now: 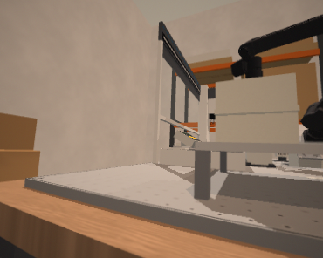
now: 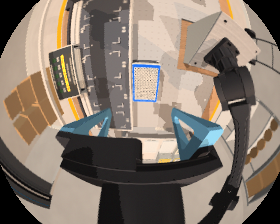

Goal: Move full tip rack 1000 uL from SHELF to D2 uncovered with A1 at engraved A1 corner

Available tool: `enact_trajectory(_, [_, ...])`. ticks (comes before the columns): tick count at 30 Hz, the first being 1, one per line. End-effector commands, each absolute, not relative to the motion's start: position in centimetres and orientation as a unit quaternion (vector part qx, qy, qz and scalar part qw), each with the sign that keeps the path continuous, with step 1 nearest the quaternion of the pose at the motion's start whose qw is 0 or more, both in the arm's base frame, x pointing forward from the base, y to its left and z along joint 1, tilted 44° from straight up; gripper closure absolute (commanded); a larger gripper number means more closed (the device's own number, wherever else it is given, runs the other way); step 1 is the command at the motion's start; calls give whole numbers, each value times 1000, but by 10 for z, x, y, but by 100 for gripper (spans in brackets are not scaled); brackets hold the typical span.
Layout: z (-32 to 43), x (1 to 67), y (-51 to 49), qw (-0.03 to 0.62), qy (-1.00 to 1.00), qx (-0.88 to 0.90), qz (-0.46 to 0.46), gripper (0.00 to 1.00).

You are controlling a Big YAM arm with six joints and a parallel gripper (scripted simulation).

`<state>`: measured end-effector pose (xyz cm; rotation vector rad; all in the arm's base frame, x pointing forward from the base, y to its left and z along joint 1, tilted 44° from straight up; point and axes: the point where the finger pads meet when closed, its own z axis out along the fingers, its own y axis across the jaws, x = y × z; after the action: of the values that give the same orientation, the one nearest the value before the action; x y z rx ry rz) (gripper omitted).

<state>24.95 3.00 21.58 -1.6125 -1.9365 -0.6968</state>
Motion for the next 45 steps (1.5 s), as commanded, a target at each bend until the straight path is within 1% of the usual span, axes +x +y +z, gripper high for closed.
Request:
enact_trajectory(1, [224, 253, 31, 255, -719, -593, -259, 0])
enact_trajectory(41, [224, 253, 31, 255, -719, -593, -259, 0])
enact_trajectory(45, [217, 242, 40, 271, -712, -597, -253, 0])
